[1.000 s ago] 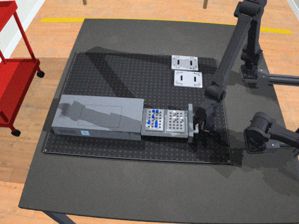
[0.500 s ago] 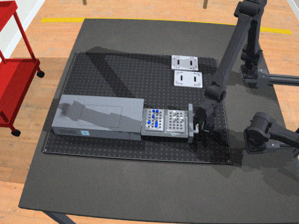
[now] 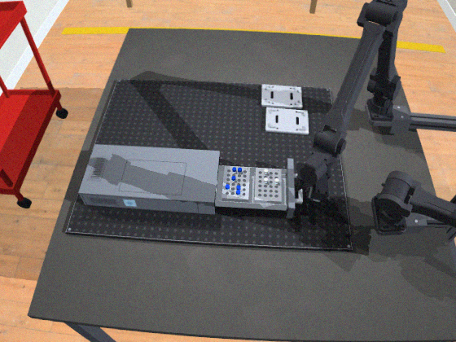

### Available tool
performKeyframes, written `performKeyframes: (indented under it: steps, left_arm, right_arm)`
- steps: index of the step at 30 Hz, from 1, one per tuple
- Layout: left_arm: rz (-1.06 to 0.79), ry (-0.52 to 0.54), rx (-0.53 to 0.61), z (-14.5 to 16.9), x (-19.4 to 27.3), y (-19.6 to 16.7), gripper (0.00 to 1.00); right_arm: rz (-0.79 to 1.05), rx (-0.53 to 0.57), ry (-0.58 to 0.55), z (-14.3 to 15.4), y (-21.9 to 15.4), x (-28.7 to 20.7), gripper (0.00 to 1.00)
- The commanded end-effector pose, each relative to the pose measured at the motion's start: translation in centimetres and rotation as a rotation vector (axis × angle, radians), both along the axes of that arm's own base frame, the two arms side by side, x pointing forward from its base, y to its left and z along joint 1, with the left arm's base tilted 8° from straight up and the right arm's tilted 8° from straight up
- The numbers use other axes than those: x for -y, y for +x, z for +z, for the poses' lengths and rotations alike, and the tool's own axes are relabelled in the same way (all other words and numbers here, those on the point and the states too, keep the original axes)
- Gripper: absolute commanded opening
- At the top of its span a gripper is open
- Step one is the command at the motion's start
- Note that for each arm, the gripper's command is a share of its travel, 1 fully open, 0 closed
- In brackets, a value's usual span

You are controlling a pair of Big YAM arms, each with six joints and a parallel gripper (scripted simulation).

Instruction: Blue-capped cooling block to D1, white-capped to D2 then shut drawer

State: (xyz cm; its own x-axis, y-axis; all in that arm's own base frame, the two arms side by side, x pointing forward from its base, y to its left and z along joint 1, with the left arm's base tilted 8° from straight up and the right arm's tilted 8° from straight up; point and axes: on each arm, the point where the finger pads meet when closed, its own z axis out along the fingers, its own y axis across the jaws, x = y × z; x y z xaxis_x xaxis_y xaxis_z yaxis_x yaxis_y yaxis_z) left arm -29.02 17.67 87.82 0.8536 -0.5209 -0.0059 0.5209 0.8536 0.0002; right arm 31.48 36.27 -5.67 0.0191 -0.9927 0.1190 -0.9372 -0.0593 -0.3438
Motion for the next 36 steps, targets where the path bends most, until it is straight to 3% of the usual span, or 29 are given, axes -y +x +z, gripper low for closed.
performKeyframes:
  steps: [1, 10, 24, 36]
  left_arm:
    - [0.008, 0.019, -0.029, 0.8, 1.4, 1.8, 0.0]
    - [0.008, 0.019, -0.029, 0.8, 1.4, 1.8, 0.0]
    - [0.008, 0.019, -0.029, 0.8, 1.4, 1.8, 0.0]
    - [0.008, 0.019, -0.029, 0.8, 1.4, 1.8, 0.0]
  right_arm:
    - [0.008, -0.023, -0.012, -0.8, -1.6, -0.3, 0.28]
    - [0.008, -0.023, -0.012, -0.8, -1.6, -0.3, 0.28]
    - [0.009, 0.024, 0.063, 4.1, 0.2, -3.1, 0.28]
    - [-0.007, 0.027, 0.063, 5.5, 0.5, -3.0, 0.28]
